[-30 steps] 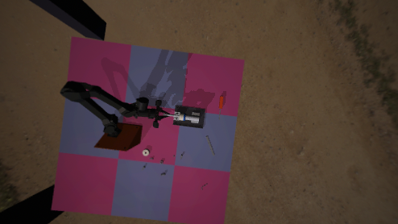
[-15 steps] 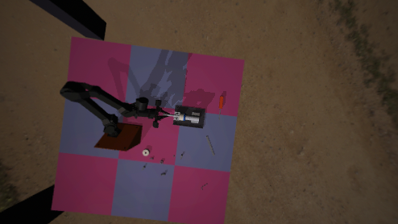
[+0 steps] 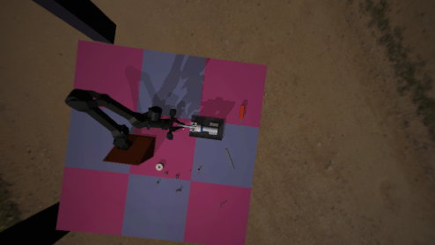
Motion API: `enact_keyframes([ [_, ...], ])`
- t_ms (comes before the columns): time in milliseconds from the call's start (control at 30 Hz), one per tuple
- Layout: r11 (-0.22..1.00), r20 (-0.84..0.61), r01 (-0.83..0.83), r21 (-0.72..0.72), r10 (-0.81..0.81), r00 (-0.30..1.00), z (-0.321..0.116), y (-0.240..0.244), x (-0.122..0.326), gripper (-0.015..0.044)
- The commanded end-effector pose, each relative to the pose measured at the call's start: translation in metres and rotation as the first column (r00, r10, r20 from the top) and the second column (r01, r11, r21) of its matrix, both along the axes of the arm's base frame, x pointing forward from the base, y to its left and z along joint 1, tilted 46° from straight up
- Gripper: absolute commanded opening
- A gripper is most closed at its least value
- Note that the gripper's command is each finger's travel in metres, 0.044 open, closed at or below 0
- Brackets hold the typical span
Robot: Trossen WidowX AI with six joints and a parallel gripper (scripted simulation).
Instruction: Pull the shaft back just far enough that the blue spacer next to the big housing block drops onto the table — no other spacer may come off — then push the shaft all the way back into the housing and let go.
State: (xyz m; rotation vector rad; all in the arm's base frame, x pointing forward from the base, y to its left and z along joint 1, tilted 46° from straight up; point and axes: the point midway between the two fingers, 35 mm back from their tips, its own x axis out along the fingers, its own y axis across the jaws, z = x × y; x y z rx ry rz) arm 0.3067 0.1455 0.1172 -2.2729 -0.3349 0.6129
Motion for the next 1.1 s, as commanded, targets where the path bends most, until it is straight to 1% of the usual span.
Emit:
enact_keyframes([
  [0,1.000,-0.002,0.002,0.003,-0.002,1.000,0.0000,-0.0002,-0.0006,0.0000],
  [1067,1.000,-0.002,0.002,0.003,-0.002,1.000,0.0000,-0.0004,-0.0034,0.0000],
])
